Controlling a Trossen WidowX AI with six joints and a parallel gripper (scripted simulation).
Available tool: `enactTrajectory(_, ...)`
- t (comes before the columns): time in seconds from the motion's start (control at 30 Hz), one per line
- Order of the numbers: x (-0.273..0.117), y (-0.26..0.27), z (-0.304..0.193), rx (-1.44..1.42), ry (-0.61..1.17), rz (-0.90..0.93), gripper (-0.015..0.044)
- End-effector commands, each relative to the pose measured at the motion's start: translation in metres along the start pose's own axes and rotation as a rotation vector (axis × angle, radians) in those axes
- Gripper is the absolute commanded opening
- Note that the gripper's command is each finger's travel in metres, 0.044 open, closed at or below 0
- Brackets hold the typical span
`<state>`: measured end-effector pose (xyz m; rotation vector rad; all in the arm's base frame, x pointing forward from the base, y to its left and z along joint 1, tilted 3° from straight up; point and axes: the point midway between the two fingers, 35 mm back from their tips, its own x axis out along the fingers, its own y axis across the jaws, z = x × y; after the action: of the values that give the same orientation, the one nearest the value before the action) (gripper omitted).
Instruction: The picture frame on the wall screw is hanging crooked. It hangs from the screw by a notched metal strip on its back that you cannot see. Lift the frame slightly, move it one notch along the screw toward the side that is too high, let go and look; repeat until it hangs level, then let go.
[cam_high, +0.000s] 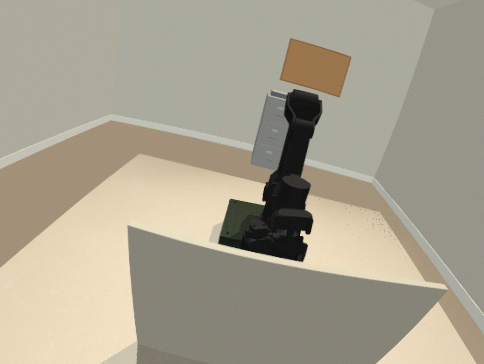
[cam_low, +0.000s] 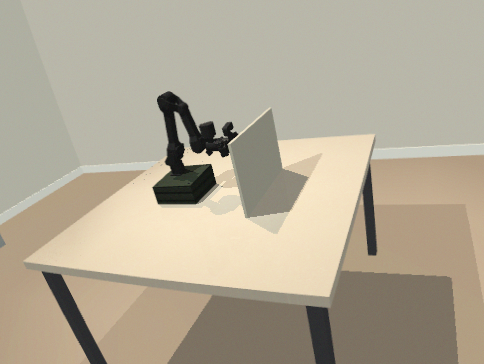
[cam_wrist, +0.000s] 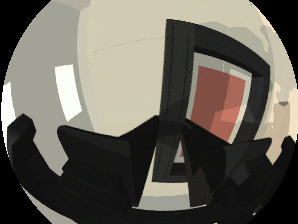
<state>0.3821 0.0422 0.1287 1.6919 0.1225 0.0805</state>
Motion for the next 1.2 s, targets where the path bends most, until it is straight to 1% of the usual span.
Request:
enactTrajectory(0.0, 0.0004, 0.0049, -0.0002, 0.001, -0.003, 0.016, 0.0)
enactTrajectory(1.17, 0.0005, 0.0028, -0.0043, 0.001, -0.003, 0.016, 0.0)
